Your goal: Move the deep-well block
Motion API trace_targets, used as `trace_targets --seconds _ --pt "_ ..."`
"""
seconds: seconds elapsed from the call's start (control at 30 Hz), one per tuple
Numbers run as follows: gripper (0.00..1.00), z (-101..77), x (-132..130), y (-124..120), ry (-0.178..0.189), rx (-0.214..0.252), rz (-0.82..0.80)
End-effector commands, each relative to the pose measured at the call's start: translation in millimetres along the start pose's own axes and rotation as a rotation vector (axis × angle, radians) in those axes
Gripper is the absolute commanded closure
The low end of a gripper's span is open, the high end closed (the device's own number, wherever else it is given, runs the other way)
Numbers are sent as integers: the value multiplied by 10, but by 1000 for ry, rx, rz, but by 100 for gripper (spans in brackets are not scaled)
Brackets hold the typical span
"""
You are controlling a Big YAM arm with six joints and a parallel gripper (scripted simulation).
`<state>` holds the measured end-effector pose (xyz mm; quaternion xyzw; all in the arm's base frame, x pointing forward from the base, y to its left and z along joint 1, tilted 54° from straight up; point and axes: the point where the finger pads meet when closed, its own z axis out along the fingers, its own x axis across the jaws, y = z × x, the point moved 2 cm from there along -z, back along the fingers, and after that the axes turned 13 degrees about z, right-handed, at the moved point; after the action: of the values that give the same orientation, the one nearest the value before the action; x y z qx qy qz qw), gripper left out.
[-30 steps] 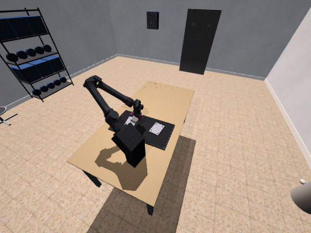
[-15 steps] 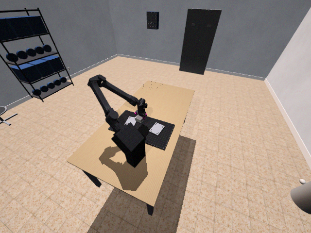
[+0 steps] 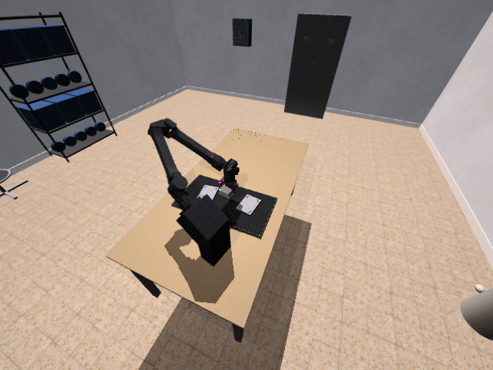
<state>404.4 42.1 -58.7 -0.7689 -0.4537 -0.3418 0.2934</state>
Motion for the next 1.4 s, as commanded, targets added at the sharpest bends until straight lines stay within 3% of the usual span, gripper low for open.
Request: trace_targets --seconds 0.0,1.37 --pt "100 -105 -129 155 5 -25 -11" --pt "100 -128 -1202 672 3 -30 -13"
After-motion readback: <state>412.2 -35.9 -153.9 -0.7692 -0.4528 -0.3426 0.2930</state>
